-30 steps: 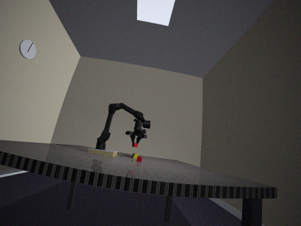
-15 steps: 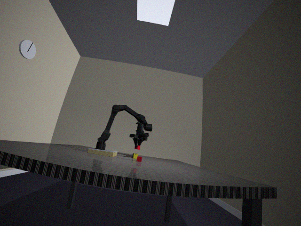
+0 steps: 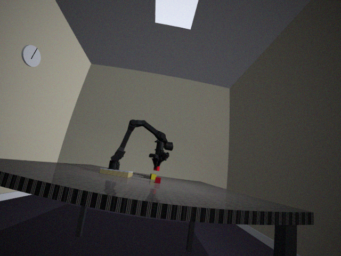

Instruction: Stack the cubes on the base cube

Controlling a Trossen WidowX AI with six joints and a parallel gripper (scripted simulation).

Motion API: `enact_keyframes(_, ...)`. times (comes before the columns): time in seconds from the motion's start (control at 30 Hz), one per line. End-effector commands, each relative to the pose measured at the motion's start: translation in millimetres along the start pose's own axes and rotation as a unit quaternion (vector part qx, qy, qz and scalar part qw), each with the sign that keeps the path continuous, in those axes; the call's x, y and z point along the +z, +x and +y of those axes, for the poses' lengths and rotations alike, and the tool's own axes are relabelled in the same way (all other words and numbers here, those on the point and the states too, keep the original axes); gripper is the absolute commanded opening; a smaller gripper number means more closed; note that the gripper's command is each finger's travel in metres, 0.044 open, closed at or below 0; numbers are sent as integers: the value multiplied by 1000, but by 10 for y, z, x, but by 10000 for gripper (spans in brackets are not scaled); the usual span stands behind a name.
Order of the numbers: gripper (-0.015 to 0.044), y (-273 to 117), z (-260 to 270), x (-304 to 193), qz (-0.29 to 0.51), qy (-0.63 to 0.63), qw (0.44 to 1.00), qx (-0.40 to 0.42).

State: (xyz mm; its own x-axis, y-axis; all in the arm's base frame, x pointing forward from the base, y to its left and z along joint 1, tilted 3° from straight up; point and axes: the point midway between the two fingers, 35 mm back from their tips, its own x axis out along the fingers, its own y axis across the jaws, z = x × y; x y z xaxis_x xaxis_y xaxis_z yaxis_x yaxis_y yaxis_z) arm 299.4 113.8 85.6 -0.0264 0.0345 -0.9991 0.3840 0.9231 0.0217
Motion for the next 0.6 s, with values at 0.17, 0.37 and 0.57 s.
enact_keyframes(0.17,105,73,12,3,0,-4,1000,2)
enact_keyframes(0.37,105,194,11,1,0,-5,1000,2)
enact_keyframes(0.57,105,263,9,-2,0,-5,1000,2)
